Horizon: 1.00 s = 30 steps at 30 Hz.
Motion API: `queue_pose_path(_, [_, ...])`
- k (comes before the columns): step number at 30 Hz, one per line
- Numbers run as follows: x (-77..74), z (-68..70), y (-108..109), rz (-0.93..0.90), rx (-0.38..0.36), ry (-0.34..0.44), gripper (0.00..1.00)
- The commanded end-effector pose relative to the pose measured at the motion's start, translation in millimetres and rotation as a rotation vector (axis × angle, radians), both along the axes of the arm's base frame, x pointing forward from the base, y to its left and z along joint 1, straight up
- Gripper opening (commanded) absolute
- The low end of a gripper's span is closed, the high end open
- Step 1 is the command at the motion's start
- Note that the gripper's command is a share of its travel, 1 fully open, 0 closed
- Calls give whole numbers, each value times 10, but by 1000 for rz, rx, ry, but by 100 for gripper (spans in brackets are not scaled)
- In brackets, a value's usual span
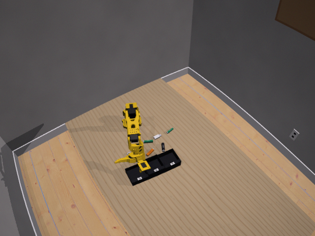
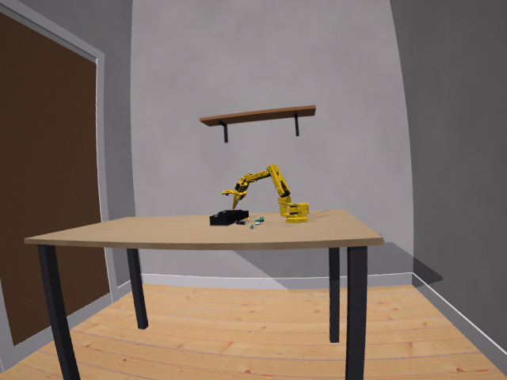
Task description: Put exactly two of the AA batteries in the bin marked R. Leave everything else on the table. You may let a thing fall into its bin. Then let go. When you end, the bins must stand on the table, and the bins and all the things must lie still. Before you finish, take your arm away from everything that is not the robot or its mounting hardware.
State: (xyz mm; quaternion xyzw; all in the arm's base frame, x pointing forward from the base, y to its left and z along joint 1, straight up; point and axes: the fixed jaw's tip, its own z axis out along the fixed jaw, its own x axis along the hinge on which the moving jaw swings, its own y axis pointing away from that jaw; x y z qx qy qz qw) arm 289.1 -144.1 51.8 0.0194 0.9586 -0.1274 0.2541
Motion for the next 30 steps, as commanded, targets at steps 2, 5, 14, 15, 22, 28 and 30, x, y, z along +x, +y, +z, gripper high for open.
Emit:
queue_pose_path(2, [117, 197, 100, 1, 7, -52, 100])
queue_pose_path(5, [152, 224, 233, -1, 44, -40, 100])
queue_pose_path(14, [203, 293, 570, -8, 129, -5, 100])
queue_pose_path(15, [205, 301, 608, -10, 137, 0, 100])
queue_pose_path(22, [208, 328, 739, -14, 167, 17, 100])
queue_pose_path(28, [208, 328, 741, -14, 167, 17, 100])
queue_pose_path(30, [208, 328, 741, -14, 167, 17, 100])
